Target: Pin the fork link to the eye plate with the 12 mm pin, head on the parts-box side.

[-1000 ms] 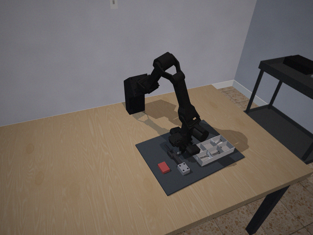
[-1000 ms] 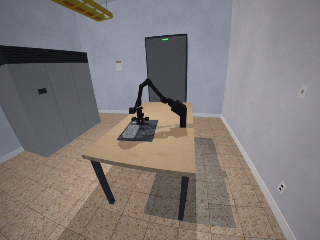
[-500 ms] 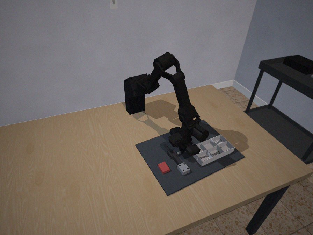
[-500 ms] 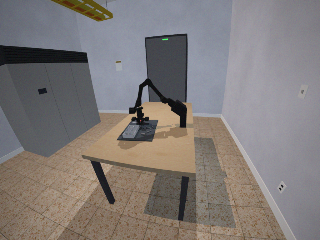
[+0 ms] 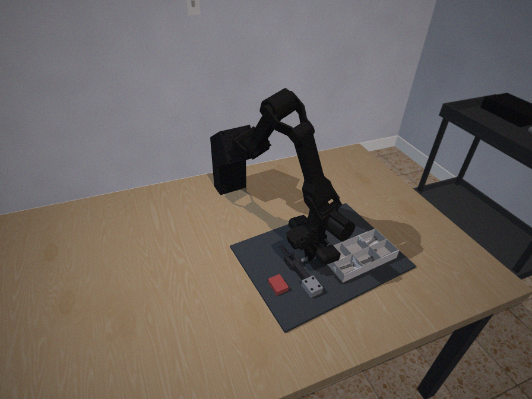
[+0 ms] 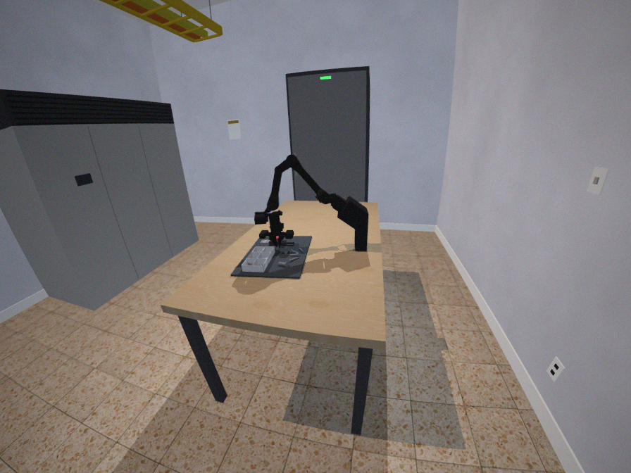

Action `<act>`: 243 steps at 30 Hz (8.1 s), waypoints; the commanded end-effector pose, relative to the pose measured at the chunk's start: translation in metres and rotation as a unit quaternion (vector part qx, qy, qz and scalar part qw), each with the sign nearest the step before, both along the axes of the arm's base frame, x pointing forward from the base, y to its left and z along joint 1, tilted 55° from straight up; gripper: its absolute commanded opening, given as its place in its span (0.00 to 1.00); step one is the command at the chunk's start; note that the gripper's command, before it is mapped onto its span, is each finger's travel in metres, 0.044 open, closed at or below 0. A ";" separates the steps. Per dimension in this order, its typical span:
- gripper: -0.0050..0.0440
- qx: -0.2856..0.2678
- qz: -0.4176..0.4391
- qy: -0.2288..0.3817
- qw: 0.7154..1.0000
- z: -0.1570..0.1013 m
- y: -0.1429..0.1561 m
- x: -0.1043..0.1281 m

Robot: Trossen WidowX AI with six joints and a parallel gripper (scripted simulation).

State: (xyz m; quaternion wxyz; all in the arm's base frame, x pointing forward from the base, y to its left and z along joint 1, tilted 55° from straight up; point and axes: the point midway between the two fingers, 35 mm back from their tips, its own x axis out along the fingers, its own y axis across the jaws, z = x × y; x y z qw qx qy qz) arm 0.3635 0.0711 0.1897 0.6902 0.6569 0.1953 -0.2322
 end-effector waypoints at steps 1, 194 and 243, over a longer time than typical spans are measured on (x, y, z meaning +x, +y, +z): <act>0.00 0.003 0.001 -0.007 1.000 0.005 -0.001 -0.001; 0.00 0.003 -0.001 -0.012 1.000 0.009 -0.025 -0.001; 0.39 0.002 0.001 -0.010 1.000 0.008 -0.024 -0.001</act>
